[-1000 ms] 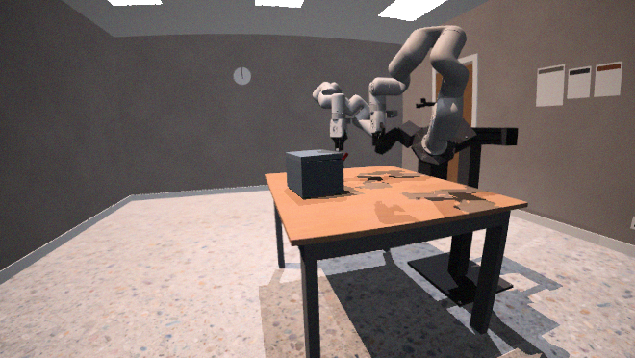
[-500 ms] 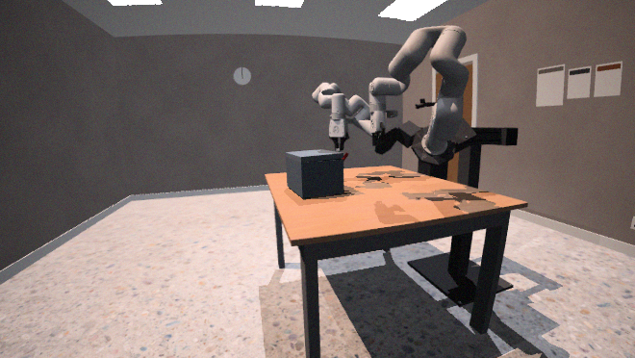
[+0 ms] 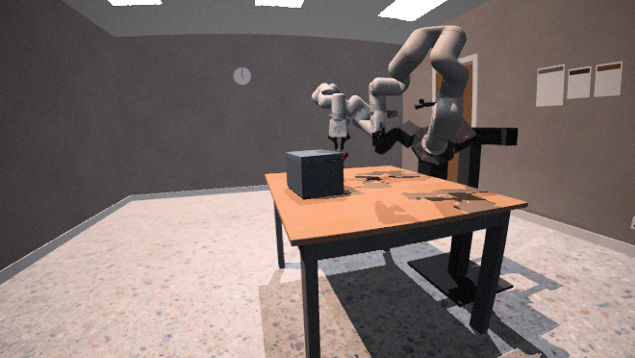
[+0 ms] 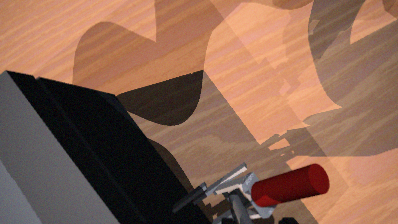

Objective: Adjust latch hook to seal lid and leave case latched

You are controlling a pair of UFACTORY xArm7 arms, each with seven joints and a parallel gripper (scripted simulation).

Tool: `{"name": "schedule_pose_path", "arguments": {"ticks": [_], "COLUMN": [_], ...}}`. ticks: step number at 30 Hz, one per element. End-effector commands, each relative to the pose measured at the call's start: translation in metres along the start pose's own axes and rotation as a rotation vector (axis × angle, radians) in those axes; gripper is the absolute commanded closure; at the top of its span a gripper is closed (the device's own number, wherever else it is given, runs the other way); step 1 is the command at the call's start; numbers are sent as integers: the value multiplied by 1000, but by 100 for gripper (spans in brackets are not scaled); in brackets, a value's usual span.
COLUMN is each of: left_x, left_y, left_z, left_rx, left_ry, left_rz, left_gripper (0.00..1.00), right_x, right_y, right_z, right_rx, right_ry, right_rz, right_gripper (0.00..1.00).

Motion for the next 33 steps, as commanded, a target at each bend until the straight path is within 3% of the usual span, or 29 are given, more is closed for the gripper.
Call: {"name": "schedule_pose_path", "arguments": {"ticks": [1,15,17,33], "left_x": [1,1,1,1], "left_y": [1,1,1,1], "left_z": [0,0,0,0], "left_rx": [0,0,0,0], "left_ry": [-2,-2,-2,-2], "left_rz": [-3,-3,-3,-3], "left_gripper": [0,0,0,0], "right_x": [3,3,3,3], "right_y": [1,1,1,1], "right_z": [1,1,1,1], "right_rx": [105,574,574,1149], "right_ry": [5,5,5,4], "right_rz": [0,-2,-2,-3], "right_gripper": [76,76,76,76]}}
Point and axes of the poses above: on each arm, the point where the finger pads meet when closed, its own x axis back along the fingers, its own z axis across the jaws, y = z × x, the point moved 2 cm from there along x, back along the fingers, and after that the axes turned 15 degrees about -x, right-handed, at the moved point
